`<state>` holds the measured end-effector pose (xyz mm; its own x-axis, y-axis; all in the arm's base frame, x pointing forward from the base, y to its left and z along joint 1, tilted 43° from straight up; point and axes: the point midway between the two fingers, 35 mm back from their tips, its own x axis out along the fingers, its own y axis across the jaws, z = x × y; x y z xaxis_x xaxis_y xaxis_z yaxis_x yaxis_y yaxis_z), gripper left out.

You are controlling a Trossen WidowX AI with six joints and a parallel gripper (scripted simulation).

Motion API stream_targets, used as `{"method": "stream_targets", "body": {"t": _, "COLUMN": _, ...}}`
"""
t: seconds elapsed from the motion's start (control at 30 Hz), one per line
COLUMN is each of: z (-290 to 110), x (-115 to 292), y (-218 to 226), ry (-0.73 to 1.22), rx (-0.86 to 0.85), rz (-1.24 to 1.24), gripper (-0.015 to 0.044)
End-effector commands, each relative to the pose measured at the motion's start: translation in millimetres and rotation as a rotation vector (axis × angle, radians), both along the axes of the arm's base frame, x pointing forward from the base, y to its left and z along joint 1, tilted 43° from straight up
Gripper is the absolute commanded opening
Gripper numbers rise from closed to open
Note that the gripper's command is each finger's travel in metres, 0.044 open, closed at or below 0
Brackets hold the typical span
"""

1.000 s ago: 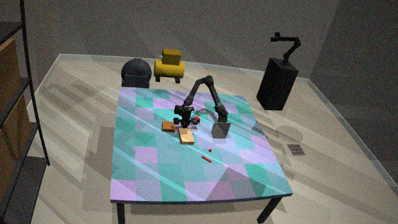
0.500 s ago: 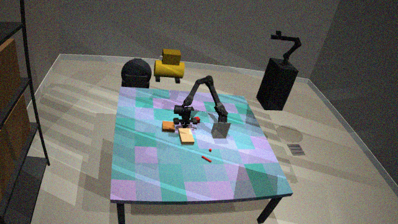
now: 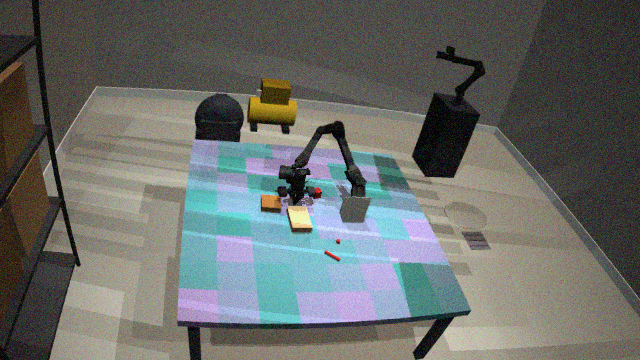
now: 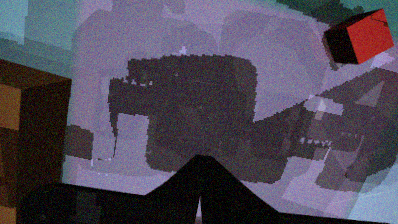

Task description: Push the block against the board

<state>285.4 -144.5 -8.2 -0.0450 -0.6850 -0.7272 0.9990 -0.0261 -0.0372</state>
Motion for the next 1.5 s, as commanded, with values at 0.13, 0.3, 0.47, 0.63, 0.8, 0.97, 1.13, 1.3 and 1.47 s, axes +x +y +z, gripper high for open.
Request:
{"method": "stream_targets", "body": {"t": 0.13, "z": 11.4, "x": 1.2, "y": -8.3, "ry": -0.009, "rx": 0.0, "rz": 0.003, "gripper": 0.0}}
{"method": "stream_targets", "body": {"t": 0.3, "z": 38.5, "x": 2.3, "y": 24.5, "ry": -0.007, "rx": 0.002, "rz": 0.002, "gripper": 0.0}}
{"method": "stream_targets", "body": {"t": 0.47, "z": 48.3, "x": 1.5, "y": 33.1, "ry": -0.009, "rx": 0.001, "rz": 0.003, "gripper": 0.0}}
{"method": "stream_targets", "body": {"t": 0.63, "z": 47.4, "x": 2.5, "y": 34.3, "ry": 0.007, "rx": 0.003, "rz": 0.02, "gripper": 0.0}}
{"method": "stream_targets", "body": {"t": 0.8, "z": 40.6, "x": 9.3, "y": 42.7, "ry": 0.12, "rx": 0.016, "rz": 0.144, "gripper": 0.0}}
{"method": "stream_targets", "body": {"t": 0.97, "z": 32.7, "x": 16.2, "y": 52.8, "ry": 0.234, "rx": 0.027, "rz": 0.272, "gripper": 0.0}}
{"method": "stream_targets", "body": {"t": 1.13, "z": 23.9, "x": 22.7, "y": 64.6, "ry": 0.341, "rx": 0.038, "rz": 0.395, "gripper": 0.0}}
{"method": "stream_targets", "body": {"t": 1.3, "z": 15.4, "x": 28.3, "y": 75.4, "ry": 0.451, "rx": 0.047, "rz": 0.52, "gripper": 0.0}}
{"method": "stream_targets", "body": {"t": 1.47, "z": 7.5, "x": 32.9, "y": 84.7, "ry": 0.567, "rx": 0.055, "rz": 0.648, "gripper": 0.0}}
